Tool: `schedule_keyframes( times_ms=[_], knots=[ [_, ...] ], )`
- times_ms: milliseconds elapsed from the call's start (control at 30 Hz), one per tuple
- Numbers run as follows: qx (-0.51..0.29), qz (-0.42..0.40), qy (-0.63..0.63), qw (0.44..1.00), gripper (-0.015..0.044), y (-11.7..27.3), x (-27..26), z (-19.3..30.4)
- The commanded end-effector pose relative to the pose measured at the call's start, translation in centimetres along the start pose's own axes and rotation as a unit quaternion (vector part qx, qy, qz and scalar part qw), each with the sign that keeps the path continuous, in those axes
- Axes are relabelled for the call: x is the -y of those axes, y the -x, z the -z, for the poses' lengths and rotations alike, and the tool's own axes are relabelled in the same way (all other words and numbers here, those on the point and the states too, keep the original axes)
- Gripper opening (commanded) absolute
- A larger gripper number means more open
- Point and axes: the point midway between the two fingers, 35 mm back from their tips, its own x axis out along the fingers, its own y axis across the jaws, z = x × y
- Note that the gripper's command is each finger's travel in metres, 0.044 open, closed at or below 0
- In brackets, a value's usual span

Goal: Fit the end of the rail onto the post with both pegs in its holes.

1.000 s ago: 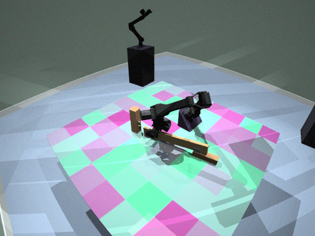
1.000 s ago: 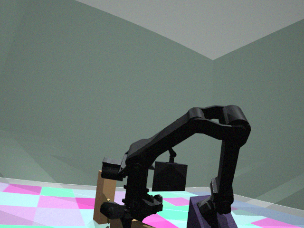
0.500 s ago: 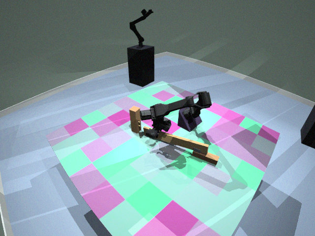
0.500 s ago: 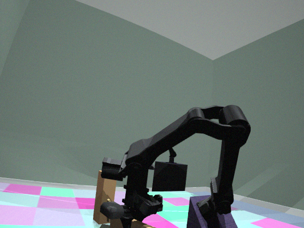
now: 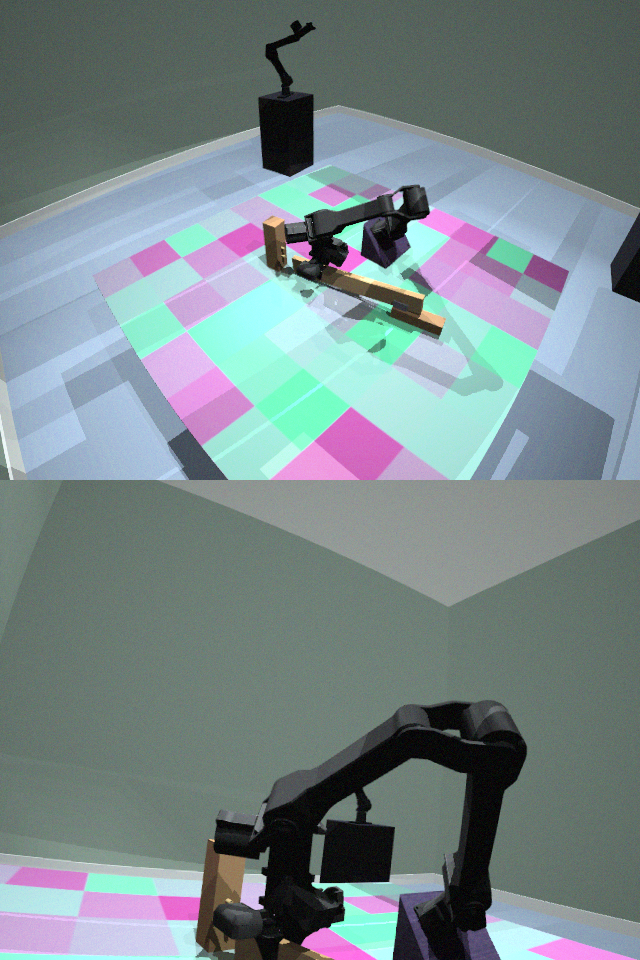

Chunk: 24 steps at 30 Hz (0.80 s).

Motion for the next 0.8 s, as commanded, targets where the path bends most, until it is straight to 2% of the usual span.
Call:
schedule_keyframes(
  times_ms=[0, 767],
  knots=[
    [-0.002, 0.007, 0.004, 1.000, 0.0000, 0.6, 0.4, 0.1],
    [-0.002, 0.007, 0.004, 1.000, 0.0000, 1.8, 0.7, 0.1]
  ],
)
